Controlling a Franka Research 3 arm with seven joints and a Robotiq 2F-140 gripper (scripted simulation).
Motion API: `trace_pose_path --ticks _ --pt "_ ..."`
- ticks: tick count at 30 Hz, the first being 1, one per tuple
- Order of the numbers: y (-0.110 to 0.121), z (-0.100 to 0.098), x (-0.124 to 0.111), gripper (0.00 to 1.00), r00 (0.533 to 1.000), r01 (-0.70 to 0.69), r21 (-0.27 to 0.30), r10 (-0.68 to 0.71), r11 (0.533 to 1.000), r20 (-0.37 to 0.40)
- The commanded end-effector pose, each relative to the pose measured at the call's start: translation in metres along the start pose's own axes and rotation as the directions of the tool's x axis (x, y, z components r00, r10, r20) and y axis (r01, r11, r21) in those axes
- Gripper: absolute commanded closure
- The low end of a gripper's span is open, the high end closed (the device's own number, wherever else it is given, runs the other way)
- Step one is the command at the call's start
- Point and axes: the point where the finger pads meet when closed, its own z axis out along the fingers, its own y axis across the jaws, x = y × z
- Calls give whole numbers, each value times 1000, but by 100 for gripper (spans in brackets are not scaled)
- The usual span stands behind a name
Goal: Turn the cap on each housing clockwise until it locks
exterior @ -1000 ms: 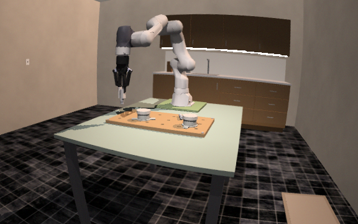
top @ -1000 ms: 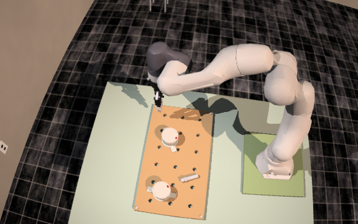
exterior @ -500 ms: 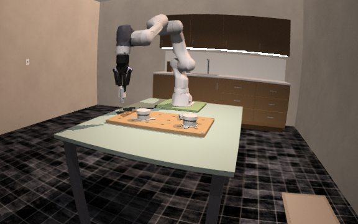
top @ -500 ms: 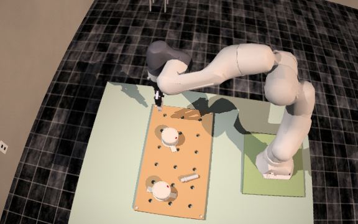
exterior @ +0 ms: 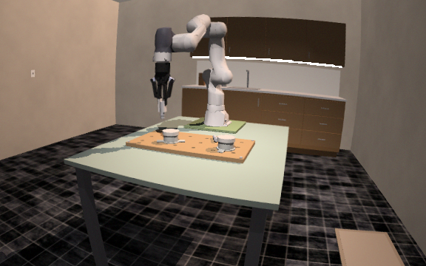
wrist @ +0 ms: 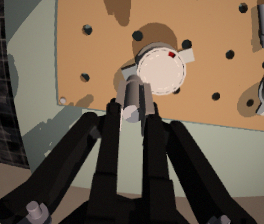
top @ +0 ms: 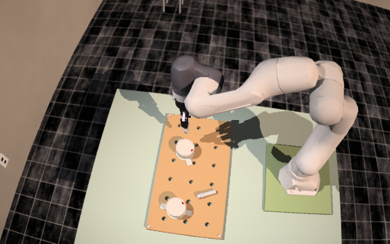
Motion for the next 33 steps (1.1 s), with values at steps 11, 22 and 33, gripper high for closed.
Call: trace_pose_path --ticks 11,22,33 --pt "97 16 143 90 999 -26 0 26 1000 36" --pt "97 17 144 90 999 -27 0 27 1000 36" --pt "98 21 144 90 999 -27 2 26 1000 35"
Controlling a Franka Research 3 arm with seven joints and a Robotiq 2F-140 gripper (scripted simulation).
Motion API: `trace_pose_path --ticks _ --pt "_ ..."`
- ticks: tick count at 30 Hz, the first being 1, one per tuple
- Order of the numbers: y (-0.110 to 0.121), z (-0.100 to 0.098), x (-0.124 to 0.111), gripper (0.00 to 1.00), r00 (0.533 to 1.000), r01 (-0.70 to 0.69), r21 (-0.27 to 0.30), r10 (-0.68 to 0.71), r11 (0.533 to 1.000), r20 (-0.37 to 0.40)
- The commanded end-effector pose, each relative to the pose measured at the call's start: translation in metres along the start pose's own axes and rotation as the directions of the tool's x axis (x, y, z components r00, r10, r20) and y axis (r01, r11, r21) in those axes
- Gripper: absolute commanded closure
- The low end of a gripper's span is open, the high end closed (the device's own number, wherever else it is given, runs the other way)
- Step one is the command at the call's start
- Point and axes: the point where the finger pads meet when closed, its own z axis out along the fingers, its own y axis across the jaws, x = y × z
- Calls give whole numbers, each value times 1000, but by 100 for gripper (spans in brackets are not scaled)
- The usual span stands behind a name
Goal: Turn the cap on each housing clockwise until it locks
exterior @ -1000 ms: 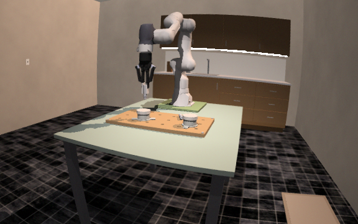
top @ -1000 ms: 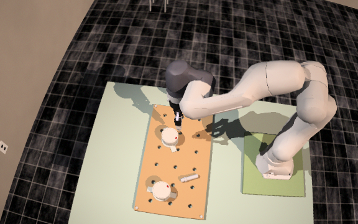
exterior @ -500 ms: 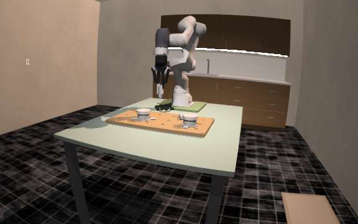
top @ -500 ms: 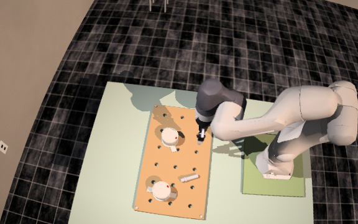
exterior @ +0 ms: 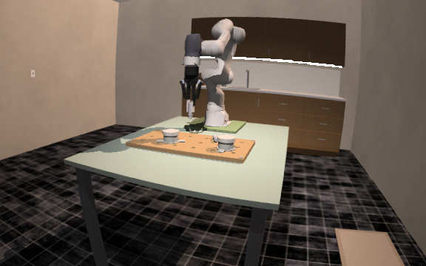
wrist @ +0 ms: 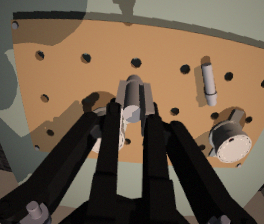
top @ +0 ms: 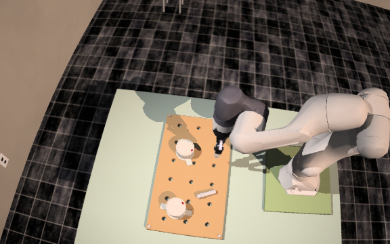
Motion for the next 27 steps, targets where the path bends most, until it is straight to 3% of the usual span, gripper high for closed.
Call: trace_pose_path --ticks 1,27 --pt "1 2 -2 90 1000 6 -1 -6 1000 6" --pt "2 35 -2 90 1000 6 -1 -6 1000 6"
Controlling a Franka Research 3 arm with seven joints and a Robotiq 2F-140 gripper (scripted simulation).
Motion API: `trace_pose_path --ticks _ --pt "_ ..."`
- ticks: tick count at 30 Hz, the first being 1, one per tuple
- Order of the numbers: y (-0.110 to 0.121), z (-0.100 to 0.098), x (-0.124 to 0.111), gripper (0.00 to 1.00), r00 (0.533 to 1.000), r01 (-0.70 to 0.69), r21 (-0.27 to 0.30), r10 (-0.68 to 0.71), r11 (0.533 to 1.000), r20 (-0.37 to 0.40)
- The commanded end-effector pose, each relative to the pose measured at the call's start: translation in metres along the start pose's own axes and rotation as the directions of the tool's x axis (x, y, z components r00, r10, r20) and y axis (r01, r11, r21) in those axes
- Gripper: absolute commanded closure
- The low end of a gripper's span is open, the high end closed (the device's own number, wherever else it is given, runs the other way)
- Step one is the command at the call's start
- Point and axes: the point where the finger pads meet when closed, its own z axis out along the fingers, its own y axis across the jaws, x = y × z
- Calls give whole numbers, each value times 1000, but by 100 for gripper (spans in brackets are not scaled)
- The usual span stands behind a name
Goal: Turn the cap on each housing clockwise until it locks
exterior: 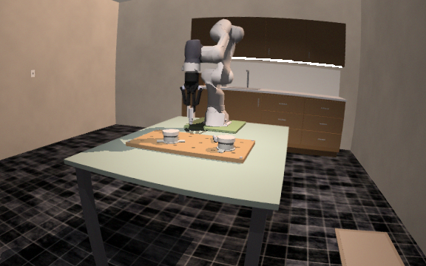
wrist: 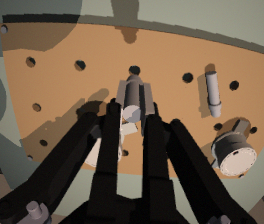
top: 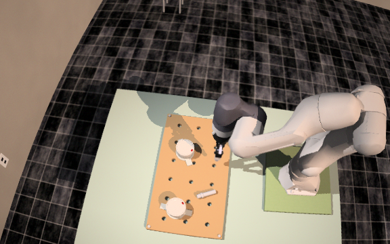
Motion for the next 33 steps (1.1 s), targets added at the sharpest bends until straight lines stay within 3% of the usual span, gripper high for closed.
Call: trace_pose_path --ticks 1,33 --pt "0 2 -6 90 1000 -1 2 1 1000 17" --pt "1 50 -6 90 1000 -1 2 1 1000 17"
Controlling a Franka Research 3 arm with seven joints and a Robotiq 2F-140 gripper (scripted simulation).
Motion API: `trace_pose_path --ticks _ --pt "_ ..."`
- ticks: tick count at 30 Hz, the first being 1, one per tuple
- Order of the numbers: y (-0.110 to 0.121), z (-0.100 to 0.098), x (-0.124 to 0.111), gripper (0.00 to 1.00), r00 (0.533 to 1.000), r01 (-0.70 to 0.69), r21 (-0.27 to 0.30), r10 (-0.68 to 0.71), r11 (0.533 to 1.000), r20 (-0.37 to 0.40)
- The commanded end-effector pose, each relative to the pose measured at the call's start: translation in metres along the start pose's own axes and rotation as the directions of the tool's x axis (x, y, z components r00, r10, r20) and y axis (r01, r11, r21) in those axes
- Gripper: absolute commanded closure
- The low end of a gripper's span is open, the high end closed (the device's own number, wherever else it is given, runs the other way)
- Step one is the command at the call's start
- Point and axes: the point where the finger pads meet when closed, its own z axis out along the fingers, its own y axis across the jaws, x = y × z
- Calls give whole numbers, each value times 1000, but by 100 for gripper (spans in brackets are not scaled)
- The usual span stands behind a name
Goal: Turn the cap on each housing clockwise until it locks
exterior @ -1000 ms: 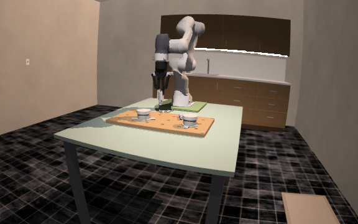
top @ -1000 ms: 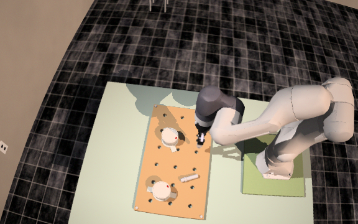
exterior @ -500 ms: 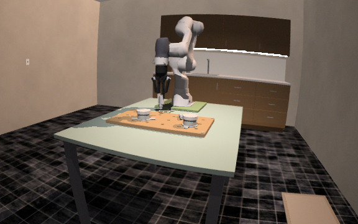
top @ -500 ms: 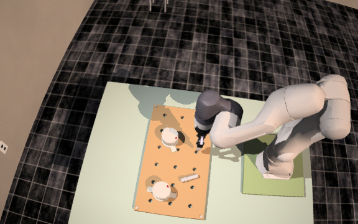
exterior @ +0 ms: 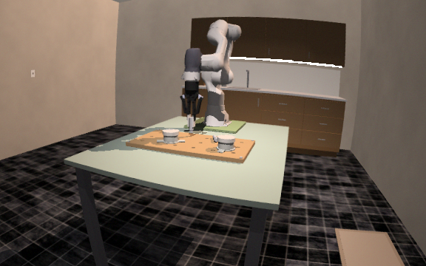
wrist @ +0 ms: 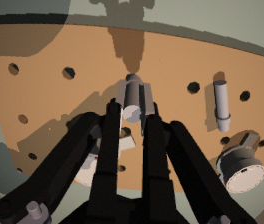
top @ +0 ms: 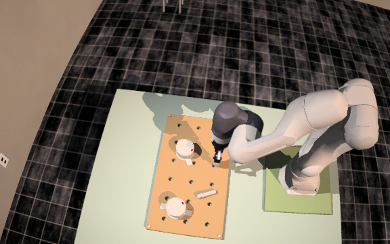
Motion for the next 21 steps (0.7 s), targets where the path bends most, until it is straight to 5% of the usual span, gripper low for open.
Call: trace_pose_path --ticks 1,21 --pt "-2 2 -5 90 1000 -7 6 7 1000 14" --pt "-2 14 -5 90 1000 -7 7 7 1000 14"
